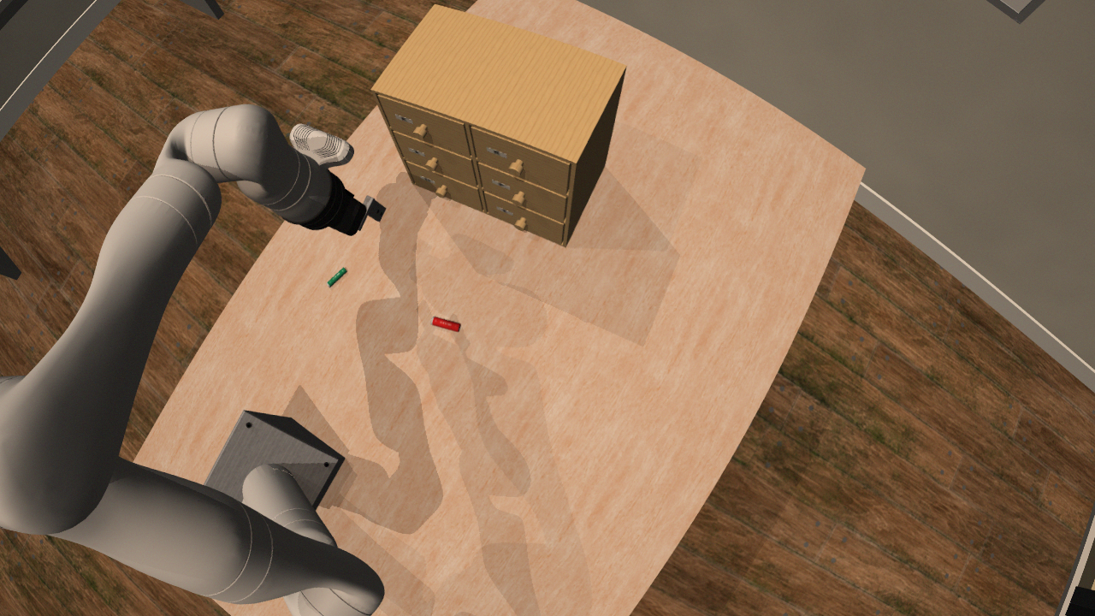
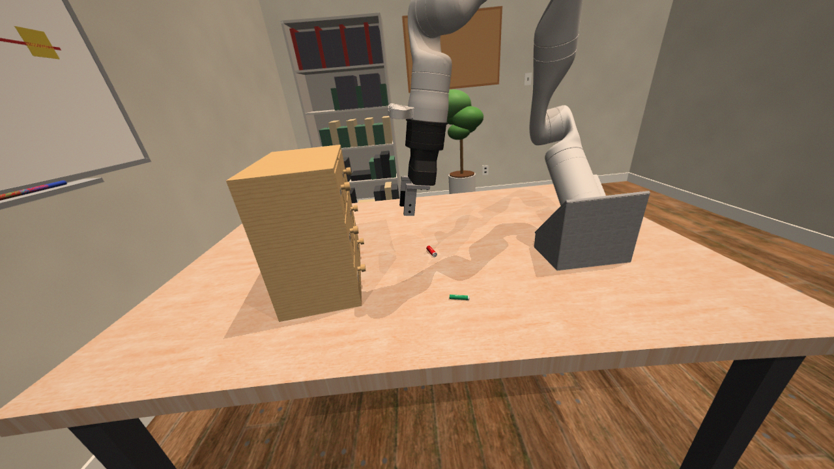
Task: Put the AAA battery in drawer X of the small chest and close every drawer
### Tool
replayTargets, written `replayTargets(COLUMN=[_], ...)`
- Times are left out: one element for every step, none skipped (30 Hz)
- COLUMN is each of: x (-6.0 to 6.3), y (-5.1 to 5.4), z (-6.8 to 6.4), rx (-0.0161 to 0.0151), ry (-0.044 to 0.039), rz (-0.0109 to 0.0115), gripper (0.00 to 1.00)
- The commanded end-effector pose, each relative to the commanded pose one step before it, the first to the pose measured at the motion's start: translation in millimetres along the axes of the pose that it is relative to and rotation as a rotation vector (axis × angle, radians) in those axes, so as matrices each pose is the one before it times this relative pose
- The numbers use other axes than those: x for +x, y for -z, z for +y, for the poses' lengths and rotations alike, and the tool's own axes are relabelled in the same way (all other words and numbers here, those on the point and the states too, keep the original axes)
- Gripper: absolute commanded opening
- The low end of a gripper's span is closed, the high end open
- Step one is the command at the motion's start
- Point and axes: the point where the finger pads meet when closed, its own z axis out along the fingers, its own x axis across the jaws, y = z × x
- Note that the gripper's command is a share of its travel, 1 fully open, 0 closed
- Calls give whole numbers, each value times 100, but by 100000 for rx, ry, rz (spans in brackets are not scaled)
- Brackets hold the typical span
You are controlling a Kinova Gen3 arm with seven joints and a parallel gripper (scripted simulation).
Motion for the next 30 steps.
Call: replayTargets(x=[22,2,3,0,-3,0,0,-2,-1,0,1,2,2,1,-2,-2,-1,-1,0,0,1,1,0,0,2,2,1,-2,-1,-1], y=[161,64,65,59,53,0,0,53,53,53,53,52,52,49,42,41,41,40,39,39,38,37,0,0,36,35,32,27,26,25], z=[-337,30,30,29,28,0,0,28,28,28,28,28,27,26,25,25,24,24,23,23,22,22,0,0,21,21,20,18,17,17], rx=[-1368,-680,-664,-655,-646,0,0,-630,-613,-597,-581,-564,-548,-534,-525,-508,-492,-475,-459,-442,-426,-409,0,0,-393,-377,-363,-351,-335,-320], ry=[-495,2,3,0,-3,0,0,-2,-1,0,1,2,2,1,-3,-2,-1,-1,0,0,1,1,0,0,2,2,0,-2,-2,-1], rz=[-463,0,0,0,0,0,0,0,0,0,0,0,0,0,0,0,0,0,0,0,0,0,0,0,0,0,0,0,0,0], gripper=[100,100,100,100,100,100,100,100,100,100,100,100,100,100,100,100,100,100,100,100,100,100,100,100,100,100,100,100,100,100])
